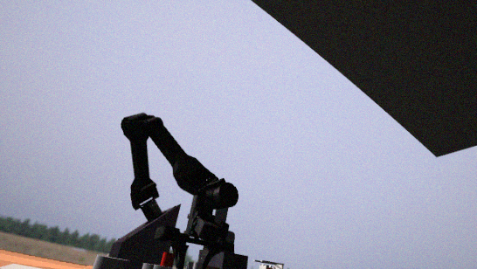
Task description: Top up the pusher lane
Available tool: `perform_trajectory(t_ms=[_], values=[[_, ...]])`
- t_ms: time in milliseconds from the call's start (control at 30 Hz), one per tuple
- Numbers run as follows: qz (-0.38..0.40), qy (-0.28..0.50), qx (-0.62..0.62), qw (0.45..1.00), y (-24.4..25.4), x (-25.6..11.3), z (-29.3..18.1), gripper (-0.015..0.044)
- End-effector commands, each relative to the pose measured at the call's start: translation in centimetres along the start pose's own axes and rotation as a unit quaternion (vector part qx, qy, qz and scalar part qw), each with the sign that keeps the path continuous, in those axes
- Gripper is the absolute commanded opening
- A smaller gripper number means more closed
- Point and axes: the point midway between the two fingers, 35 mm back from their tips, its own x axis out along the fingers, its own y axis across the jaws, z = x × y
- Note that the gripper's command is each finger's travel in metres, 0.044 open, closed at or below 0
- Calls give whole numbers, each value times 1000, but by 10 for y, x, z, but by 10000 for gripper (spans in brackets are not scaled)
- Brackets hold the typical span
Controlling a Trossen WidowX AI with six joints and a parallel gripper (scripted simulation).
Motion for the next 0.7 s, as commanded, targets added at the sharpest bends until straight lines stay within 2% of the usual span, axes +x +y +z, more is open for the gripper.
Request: perform_trajectory(t_ms=[0, 533, 667], values=[[-3, -2, 2, 1000, -2, 0, 0, 0], [-3, -2, 2, 1000, 0, 0, -2, 0], [-3, -2, 2, 1000, 0, 0, -1, 105]])
